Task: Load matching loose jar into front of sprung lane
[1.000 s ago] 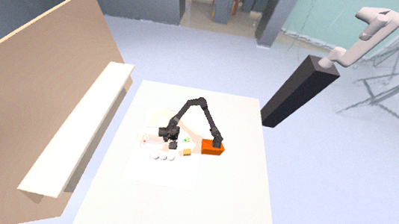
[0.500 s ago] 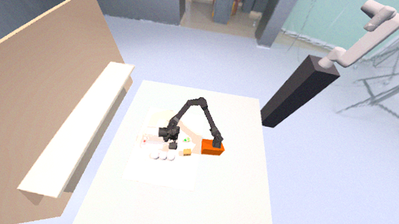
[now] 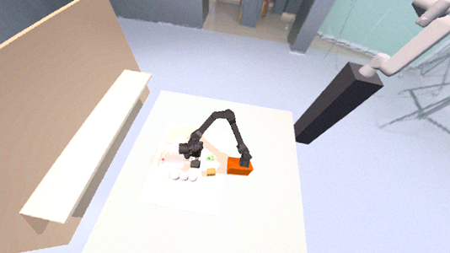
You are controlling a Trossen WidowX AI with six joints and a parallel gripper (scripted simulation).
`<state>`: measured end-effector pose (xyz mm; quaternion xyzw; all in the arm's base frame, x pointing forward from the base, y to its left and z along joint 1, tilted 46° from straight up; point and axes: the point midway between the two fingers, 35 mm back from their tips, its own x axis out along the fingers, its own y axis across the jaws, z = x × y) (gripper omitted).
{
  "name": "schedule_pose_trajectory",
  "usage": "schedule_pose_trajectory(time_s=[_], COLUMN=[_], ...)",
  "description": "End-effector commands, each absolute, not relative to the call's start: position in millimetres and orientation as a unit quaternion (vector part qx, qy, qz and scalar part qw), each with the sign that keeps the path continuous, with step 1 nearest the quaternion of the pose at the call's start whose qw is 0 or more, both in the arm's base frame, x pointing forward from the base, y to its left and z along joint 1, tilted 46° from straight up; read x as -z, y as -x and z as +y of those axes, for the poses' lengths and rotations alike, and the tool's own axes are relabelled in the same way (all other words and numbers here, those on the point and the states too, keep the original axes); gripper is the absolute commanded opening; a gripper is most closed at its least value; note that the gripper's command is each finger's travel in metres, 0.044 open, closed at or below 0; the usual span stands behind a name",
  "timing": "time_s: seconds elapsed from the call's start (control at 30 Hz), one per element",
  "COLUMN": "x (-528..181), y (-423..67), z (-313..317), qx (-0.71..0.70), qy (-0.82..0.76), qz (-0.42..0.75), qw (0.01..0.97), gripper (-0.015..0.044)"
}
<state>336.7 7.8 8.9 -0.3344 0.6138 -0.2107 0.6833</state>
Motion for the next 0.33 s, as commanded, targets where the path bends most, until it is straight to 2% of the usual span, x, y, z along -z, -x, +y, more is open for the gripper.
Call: schedule_pose_trajectory(time_s=[0.0, 0.3], x=[-9, -9], y=[-326, -296], z=[7, 1], qx=[0.21, 0.21], qy=[0.333, 0.333], qz=[0.615, 0.616], qw=[0.683, 0.682], gripper=[0.0309, 0.0309])
